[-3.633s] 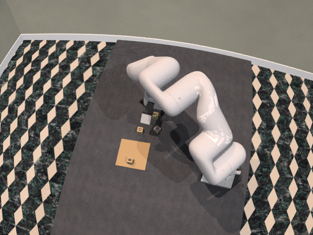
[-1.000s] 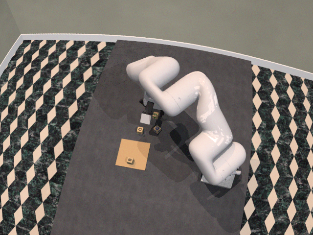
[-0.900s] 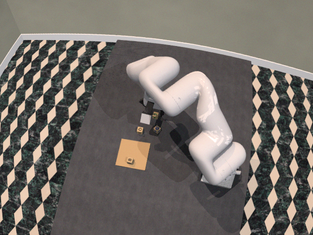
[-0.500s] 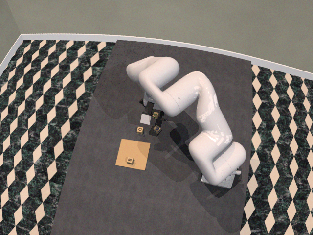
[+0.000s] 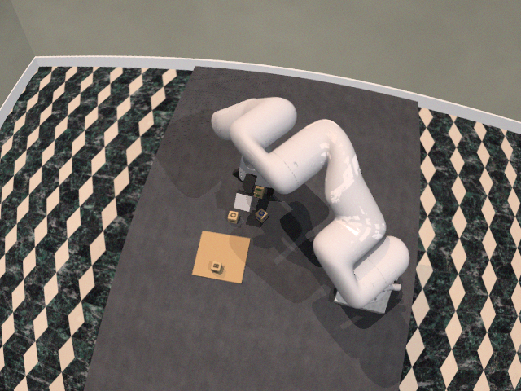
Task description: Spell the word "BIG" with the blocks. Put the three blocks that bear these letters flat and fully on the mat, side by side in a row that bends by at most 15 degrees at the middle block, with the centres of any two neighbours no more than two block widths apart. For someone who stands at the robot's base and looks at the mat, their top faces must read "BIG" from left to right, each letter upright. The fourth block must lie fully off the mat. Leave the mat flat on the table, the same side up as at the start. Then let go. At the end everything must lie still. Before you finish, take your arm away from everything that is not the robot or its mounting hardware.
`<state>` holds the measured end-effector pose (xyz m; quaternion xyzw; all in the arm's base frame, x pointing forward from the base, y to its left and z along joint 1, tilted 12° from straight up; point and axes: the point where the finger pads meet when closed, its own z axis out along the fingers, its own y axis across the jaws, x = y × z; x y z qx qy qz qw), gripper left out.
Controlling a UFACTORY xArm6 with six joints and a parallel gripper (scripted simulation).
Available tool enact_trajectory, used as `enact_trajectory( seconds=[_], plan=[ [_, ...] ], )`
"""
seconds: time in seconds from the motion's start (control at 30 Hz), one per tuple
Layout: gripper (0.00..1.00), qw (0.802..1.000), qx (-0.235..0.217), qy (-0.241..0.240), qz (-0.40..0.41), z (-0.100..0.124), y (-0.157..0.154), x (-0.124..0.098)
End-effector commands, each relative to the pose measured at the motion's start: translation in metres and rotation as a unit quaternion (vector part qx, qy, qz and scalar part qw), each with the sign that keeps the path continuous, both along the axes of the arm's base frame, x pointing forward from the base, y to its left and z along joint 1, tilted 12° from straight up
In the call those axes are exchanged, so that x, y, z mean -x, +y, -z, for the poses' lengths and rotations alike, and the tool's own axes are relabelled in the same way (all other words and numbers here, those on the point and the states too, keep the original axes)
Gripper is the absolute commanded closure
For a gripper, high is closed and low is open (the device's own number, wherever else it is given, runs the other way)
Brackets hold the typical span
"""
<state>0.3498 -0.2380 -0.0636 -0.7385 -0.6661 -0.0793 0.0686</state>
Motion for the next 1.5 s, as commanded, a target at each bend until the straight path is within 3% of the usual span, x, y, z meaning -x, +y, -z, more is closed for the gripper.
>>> enact_trajectory(
  seconds=[0.0,1.37,1.4,1.47],
  plan=[
    [0.37,1.000,0.001,-0.002,0.000,0.0046,0.0000,-0.0014],
    [0.37,1.000,0.001,-0.002,0.000,0.0055,0.0002,-0.0014],
    [0.58,1.000,0.001,-0.002,0.000,0.0055,0.0002,-0.0014],
    [0.58,1.000,0.001,-0.002,0.000,0.0055,0.0002,-0.0014]
  ],
)
